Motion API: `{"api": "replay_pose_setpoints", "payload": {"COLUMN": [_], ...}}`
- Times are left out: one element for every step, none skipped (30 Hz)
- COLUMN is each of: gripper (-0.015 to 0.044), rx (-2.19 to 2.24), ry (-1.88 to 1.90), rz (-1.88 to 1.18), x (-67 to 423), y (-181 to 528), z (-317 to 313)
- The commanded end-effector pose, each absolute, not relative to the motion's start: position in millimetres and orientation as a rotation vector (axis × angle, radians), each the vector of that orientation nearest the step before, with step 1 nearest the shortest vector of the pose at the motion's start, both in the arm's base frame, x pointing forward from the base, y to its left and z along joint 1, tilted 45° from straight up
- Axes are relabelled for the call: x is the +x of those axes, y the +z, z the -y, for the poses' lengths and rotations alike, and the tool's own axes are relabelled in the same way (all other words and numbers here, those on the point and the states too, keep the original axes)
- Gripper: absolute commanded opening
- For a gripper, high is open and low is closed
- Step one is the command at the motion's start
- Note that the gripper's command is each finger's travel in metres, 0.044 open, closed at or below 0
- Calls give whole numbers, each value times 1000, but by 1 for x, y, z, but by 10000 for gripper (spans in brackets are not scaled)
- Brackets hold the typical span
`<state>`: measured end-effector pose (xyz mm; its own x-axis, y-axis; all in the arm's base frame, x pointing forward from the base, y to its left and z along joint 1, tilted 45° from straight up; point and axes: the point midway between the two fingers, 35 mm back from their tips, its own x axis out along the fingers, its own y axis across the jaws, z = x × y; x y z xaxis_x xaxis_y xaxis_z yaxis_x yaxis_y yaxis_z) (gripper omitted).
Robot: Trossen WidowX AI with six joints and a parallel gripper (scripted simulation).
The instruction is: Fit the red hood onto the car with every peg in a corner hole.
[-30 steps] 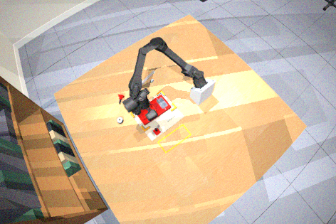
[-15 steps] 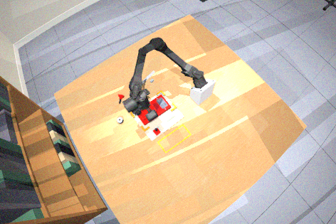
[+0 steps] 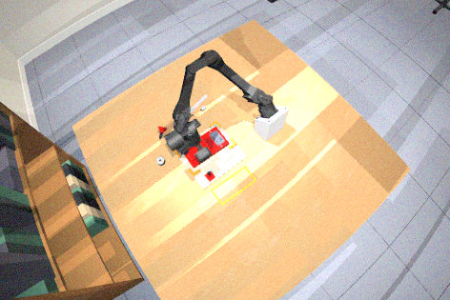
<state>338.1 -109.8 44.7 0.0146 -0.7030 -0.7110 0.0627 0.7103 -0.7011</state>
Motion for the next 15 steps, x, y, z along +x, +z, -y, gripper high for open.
{"api": "replay_pose_setpoints", "payload": {"gripper": [0,0,0,0,0,0,0,0,0,0,0,0,0,0,0], "rx": [-567,-567,-567,-567,-566,-566,-566,-566,-566,-565,-565,-565,-565,-565,-565], "ry": [-649,-649,-649,-649,-649,-649,-649,-649,-649,-649,-649,-649,-649,-649,-649], "rz": [-1447,-1447,-1447,-1447,-1447,-1447,-1447,-1446,-1446,-1446,-1446,-1446,-1446,-1446,-1446], "x": [338,338,338,338,338,338,338,338,338,338,338,338,338,338,338], "y": [46,46,47,47,47,48,48,48,48,49,49,49,49,49,49], "z": [109,109,108,108,108,107,107,107,106,106,106,106,106,106,106]}}
